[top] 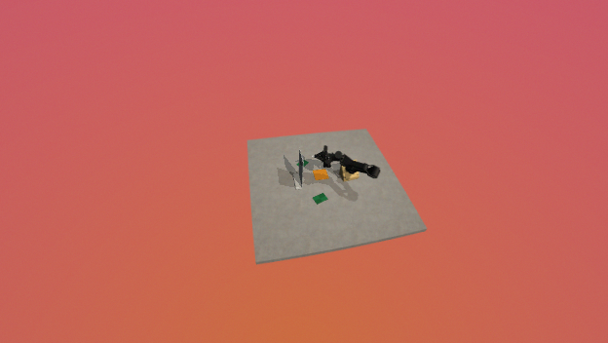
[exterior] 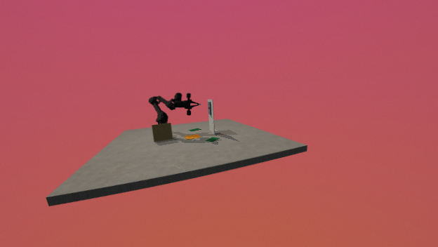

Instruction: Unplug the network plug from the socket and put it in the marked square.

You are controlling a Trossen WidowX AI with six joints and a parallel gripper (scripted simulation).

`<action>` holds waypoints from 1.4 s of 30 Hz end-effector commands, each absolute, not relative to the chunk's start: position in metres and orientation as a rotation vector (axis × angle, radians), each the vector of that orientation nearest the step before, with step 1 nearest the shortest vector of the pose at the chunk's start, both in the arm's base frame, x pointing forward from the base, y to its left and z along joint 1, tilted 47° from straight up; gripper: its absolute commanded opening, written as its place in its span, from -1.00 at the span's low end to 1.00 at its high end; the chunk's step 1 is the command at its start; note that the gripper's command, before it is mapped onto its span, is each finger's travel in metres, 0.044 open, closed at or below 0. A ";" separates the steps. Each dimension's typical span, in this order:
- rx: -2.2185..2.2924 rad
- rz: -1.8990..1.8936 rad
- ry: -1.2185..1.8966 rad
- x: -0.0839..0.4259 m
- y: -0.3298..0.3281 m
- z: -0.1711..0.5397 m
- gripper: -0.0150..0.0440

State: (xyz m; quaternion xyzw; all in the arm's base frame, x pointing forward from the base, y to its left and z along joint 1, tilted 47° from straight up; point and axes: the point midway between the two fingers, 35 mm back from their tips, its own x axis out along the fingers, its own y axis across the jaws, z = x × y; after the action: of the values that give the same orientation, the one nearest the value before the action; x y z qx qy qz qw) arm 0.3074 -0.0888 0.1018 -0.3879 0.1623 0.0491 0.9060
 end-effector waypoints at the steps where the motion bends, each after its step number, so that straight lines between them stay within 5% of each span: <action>1: -0.811 0.182 0.400 0.304 -0.086 0.080 -0.49; 42: -0.616 0.973 0.587 0.219 -0.018 -0.040 -0.49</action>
State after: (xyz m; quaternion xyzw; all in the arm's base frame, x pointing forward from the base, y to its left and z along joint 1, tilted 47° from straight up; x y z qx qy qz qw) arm 0.2213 -0.0206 -0.0390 -0.2925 0.2764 0.4457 0.7997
